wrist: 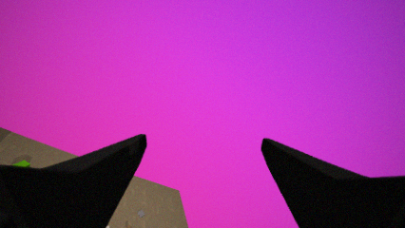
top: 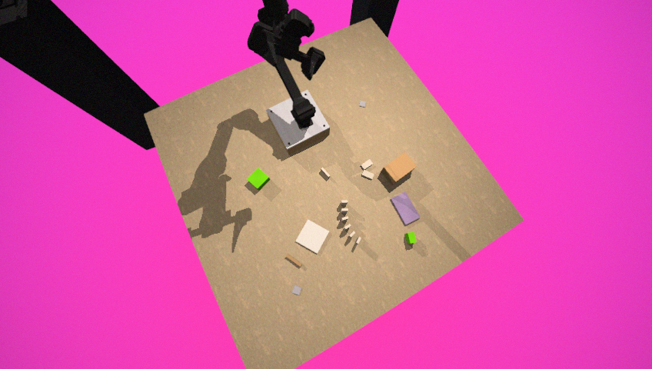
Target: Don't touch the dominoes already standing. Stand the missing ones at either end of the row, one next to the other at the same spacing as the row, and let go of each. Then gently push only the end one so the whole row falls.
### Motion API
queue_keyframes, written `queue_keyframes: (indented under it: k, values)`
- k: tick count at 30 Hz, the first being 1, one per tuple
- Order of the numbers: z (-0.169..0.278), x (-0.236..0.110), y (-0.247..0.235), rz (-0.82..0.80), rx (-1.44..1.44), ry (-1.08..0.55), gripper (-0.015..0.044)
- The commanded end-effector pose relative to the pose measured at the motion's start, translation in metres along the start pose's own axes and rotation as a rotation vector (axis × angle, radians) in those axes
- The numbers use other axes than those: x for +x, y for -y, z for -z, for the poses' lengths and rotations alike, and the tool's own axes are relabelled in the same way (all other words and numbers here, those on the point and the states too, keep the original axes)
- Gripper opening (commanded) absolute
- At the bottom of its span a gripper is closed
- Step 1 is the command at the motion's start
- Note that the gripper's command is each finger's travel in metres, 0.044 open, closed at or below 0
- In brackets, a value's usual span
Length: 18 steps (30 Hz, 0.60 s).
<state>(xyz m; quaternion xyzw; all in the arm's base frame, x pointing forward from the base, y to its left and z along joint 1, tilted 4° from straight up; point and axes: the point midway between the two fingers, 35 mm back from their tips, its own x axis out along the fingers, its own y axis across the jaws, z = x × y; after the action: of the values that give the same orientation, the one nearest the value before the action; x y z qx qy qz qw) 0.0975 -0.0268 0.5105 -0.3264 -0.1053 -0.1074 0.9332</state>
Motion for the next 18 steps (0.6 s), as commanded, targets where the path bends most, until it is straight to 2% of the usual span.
queue_keyframes:
  k: [1,9,18]
  values:
    - [0.008,0.052,-0.048,-0.187,-0.001,-0.072,0.044]
    - [0.042,0.123,-0.163,-0.526,0.003,-0.287,0.044]
    - [0.103,0.146,-0.307,-0.867,-0.03,-0.607,0.044]
